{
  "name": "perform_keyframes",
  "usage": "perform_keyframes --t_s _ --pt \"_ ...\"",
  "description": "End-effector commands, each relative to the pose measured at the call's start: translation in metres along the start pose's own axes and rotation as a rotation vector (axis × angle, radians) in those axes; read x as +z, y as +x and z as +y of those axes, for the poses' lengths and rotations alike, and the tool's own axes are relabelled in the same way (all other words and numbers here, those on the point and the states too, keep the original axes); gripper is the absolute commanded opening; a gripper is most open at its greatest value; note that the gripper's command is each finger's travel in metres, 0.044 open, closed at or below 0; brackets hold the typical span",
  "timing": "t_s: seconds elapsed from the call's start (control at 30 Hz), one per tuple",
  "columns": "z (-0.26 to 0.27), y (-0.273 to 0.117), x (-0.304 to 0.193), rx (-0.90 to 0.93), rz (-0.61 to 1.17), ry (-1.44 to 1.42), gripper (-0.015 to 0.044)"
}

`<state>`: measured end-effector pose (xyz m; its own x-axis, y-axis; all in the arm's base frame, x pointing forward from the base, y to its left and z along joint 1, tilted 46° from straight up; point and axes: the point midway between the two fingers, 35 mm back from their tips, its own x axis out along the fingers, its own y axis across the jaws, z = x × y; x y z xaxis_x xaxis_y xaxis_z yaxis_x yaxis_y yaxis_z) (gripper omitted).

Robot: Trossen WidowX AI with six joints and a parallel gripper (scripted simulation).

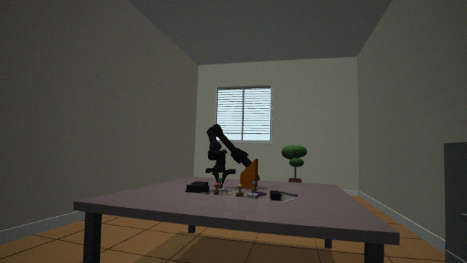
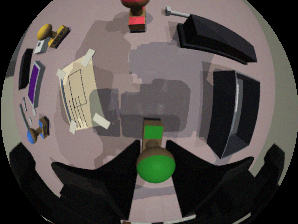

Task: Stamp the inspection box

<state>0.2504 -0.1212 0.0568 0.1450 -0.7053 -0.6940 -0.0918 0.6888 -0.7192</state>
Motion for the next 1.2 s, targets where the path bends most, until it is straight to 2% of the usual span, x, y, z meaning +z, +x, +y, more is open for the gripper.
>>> perform_keyframes --t_s 0.0,1.17 --pt "-0.001 -0.003 0.001 -0.006 -0.005 0.006 0.0000" --pt "0.000 -0.020 0.001 -0.011 -0.003 0.006 0.0000"
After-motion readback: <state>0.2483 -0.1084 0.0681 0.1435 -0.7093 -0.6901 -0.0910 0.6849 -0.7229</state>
